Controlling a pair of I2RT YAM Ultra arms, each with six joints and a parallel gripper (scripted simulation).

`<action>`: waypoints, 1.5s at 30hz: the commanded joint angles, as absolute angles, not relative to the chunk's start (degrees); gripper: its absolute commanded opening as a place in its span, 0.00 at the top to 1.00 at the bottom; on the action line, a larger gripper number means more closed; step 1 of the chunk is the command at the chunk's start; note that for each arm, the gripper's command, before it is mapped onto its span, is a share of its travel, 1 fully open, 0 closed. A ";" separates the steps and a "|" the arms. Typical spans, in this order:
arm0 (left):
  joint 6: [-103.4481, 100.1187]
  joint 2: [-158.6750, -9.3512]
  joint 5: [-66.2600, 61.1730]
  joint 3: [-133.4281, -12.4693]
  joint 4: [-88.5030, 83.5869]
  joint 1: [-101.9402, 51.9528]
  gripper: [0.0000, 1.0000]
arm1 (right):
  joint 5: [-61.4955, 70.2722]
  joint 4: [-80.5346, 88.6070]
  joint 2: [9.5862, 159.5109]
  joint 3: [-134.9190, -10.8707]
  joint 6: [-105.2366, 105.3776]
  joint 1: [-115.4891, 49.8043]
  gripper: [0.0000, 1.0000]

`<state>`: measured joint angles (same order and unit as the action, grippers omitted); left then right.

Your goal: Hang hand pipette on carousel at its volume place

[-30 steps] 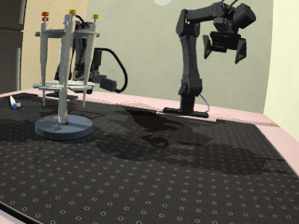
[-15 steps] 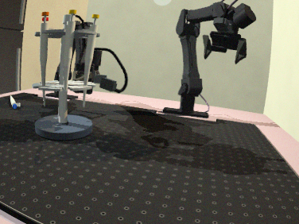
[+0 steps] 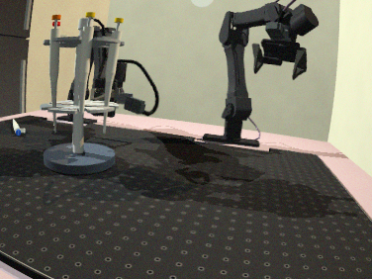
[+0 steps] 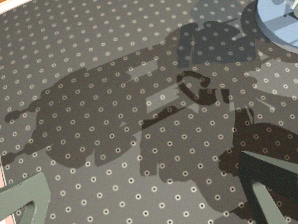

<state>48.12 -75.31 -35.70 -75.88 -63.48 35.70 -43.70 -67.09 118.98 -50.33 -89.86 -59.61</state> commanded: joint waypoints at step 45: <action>48.53 -75.39 -36.88 -76.75 -62.82 36.23 0.00 | -31.44 -71.72 114.50 -46.38 -90.30 -54.86 1.00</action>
<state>48.12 -75.31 -35.70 -75.88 -63.48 35.70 -33.28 -70.17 116.64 -45.30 -89.91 -55.81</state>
